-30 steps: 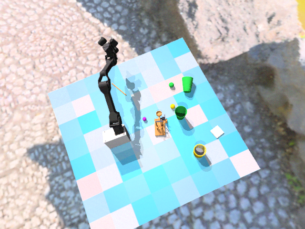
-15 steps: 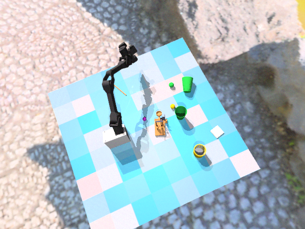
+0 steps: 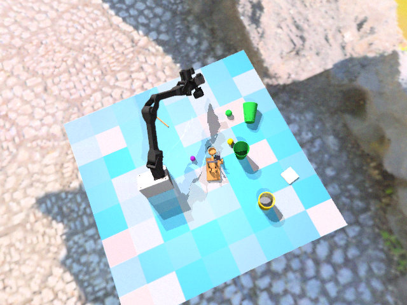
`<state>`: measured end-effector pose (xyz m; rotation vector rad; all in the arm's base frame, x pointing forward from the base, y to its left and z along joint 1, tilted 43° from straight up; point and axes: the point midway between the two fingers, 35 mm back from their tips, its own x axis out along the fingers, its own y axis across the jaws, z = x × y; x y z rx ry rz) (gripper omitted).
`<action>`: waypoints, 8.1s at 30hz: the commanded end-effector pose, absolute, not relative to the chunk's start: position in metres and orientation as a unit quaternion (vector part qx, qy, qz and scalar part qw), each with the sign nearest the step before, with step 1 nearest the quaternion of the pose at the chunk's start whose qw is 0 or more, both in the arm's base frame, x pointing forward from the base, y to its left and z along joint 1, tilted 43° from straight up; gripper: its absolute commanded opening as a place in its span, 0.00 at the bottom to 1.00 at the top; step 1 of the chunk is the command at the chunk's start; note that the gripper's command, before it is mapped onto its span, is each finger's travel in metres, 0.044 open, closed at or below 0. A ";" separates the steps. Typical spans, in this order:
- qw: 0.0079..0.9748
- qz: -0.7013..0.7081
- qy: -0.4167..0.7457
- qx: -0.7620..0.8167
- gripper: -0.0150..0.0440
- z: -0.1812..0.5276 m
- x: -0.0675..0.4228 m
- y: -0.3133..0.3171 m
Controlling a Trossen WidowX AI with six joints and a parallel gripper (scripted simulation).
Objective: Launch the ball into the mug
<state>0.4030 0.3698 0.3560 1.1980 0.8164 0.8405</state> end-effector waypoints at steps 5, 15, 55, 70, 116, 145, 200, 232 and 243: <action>0.681 0.248 0.425 0.543 1.00 0.270 0.452 0.311; 0.661 0.109 0.482 0.565 1.00 0.187 0.476 0.229; 0.238 -0.355 0.590 0.685 1.00 -0.023 0.325 -0.038; 0.182 -0.376 0.587 0.693 1.00 -0.063 0.306 -0.016; 0.185 -0.374 0.587 0.694 0.73 -0.100 0.309 0.018; 0.281 -0.300 0.629 0.660 0.25 -0.103 0.286 -0.064; 0.399 -0.170 0.678 0.593 0.25 -0.190 0.260 -0.084; 0.405 -0.176 0.670 0.597 1.00 -0.127 0.261 -0.148; 0.399 -0.170 0.676 0.595 1.00 -0.154 0.257 -0.117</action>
